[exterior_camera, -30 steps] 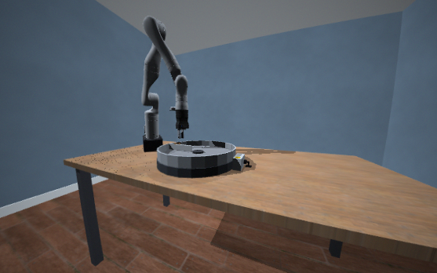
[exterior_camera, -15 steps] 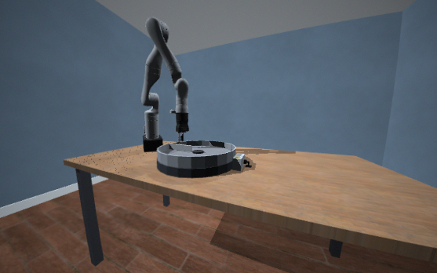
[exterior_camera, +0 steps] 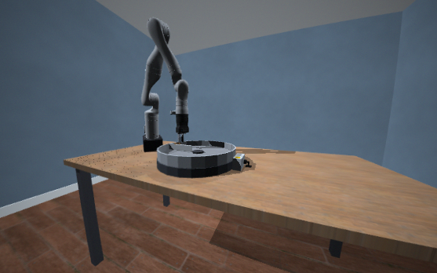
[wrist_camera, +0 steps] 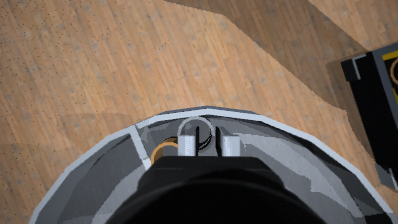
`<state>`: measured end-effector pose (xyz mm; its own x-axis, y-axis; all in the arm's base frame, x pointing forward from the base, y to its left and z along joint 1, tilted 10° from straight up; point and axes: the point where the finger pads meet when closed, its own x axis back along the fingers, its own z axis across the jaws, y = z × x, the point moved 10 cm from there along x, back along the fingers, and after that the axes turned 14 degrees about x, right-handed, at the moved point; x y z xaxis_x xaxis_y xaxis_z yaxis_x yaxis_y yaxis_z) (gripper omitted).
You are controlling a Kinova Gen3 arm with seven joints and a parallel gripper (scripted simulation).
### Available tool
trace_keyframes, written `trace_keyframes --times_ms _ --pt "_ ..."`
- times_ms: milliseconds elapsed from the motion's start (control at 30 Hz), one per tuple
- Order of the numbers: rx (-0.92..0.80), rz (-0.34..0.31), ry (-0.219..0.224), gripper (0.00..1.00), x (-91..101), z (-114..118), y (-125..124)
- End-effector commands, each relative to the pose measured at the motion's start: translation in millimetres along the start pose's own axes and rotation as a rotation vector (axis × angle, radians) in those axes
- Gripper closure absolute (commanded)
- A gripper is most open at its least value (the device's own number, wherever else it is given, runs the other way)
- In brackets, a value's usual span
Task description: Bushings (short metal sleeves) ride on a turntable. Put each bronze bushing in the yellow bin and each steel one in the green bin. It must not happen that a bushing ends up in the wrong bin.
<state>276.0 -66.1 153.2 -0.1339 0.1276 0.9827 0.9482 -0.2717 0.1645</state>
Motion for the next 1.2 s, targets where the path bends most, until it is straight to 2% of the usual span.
trace_keyframes --times_ms 0,667,1033,1067,1167 --pt "0.004 0.003 0.001 0.55 -3.6 1 -1" --pt "0.004 0.004 0.001 0.55 -20.0 1 -1" --pt "0.004 0.004 0.001 0.55 -20.0 1 -1" --pt "0.004 0.004 0.001 1.00 -19.9 1 -1" --pt "0.004 0.004 0.001 1.00 -19.9 1 -1"
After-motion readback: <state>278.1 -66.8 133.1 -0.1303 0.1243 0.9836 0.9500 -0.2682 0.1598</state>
